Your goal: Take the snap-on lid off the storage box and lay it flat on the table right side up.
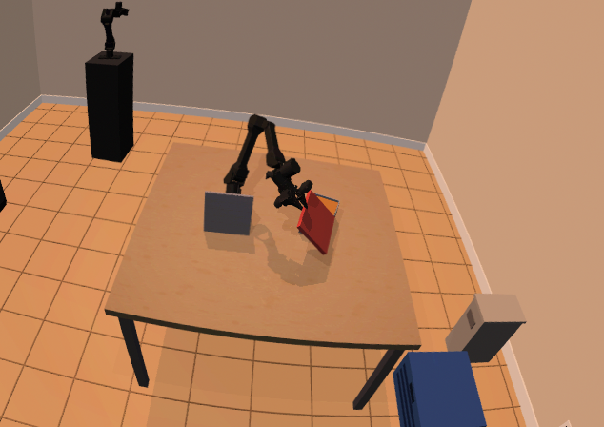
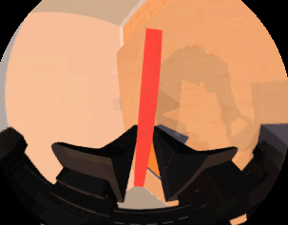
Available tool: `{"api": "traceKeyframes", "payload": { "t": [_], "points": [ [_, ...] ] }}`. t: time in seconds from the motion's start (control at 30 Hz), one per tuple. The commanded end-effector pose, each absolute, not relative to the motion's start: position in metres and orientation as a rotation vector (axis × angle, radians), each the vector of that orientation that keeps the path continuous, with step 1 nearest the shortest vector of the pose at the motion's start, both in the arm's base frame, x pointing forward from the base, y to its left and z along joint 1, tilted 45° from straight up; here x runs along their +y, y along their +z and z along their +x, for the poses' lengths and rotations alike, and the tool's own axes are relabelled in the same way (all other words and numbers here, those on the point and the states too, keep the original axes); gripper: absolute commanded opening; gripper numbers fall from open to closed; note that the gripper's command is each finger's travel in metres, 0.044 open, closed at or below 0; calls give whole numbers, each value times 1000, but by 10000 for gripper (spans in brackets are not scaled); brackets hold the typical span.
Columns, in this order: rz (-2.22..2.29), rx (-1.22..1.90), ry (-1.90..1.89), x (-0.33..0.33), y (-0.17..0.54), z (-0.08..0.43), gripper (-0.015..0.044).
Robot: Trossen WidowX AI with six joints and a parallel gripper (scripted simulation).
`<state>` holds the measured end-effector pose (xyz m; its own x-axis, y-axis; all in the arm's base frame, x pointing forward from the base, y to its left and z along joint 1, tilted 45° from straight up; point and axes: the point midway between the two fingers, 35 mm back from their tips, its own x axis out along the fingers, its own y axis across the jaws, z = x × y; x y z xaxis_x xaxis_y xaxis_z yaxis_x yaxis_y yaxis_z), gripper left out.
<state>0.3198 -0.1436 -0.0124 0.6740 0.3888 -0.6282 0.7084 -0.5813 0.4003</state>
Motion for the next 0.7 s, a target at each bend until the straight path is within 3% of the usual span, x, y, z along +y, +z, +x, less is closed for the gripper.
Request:
{"api": "traceKeyframes", "payload": {
  "t": [0.0, 0.67],
  "points": [
    [2235, 833, -631, -151, -15, 319, 0],
    [2232, 832, -632, -180, -41, 307, 0]
  ]
}}
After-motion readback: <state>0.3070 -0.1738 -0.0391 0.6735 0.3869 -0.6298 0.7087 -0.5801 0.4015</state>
